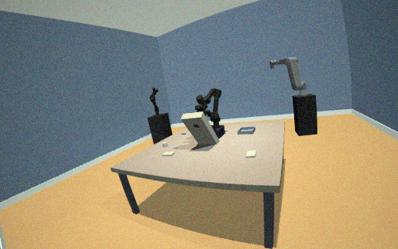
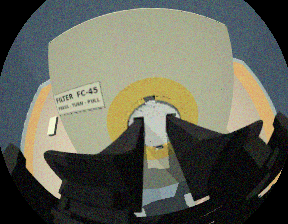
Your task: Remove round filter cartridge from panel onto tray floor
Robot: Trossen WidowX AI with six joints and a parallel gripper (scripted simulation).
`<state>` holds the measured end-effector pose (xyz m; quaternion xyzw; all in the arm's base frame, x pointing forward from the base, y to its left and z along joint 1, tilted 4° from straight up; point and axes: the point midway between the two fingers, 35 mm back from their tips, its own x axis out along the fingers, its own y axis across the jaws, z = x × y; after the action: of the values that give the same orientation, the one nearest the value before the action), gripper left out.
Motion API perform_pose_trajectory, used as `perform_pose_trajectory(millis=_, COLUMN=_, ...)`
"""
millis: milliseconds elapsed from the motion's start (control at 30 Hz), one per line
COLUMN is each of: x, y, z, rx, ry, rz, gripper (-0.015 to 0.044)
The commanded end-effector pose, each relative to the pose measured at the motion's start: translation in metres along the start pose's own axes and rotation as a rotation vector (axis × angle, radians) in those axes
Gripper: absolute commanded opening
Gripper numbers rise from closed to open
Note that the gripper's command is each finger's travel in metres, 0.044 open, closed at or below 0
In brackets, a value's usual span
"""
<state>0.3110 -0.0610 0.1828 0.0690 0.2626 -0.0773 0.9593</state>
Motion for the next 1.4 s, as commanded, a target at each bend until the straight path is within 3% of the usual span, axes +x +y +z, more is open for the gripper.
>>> perform_pose_trajectory(millis=0, x=0.0032, y=-0.0006, z=0.0, rx=0.003, ry=0.0, rz=-0.003, gripper=0.0101)
perform_pose_trajectory(millis=200, x=0.0044, y=-0.0006, z=0.0, rx=0.003, ry=0.0, rz=-0.003, gripper=0.0101)
perform_pose_trajectory(millis=500, x=0.0018, y=0.0, z=-0.0002, rx=0.0, ry=0.001, rz=0.0, gripper=0.0041)
perform_pose_trajectory(millis=567, x=0.0018, y=0.0, z=-0.0002, rx=0.0, ry=0.001, rz=0.0, gripper=0.0)
perform_pose_trajectory(millis=667, x=0.0022, y=-0.0001, z=-0.0001, rx=0.018, ry=0.0, rz=-0.001, gripper=0.0)
perform_pose_trajectory(millis=1367, x=0.0044, y=-0.0006, z=0.0, rx=0.719, ry=-0.001, rz=-0.003, gripper=0.0)
